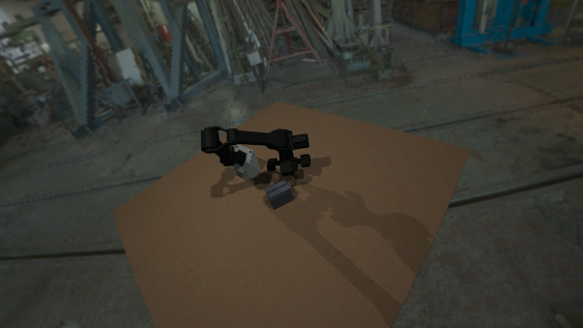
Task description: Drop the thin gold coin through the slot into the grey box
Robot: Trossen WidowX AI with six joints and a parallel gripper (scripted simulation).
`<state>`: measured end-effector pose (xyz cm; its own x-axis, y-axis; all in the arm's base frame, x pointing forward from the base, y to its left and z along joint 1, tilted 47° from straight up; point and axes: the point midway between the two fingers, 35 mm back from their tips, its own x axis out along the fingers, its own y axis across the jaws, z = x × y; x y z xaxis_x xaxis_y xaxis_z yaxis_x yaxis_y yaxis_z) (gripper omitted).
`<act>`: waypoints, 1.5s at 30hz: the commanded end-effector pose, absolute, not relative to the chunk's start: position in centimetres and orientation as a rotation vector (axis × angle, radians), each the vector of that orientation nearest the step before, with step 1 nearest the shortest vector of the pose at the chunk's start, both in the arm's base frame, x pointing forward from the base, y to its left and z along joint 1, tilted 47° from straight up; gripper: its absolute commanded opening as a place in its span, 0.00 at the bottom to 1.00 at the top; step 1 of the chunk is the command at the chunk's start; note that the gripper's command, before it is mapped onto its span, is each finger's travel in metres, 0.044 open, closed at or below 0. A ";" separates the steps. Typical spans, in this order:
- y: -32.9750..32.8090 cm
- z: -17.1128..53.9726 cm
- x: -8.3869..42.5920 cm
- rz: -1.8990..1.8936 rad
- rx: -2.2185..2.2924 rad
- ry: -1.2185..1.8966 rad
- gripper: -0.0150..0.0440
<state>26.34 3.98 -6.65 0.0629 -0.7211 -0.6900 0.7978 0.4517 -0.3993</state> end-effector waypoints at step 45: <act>9.7 -1.0 26.1 -1.344 0.445 0.721 0.25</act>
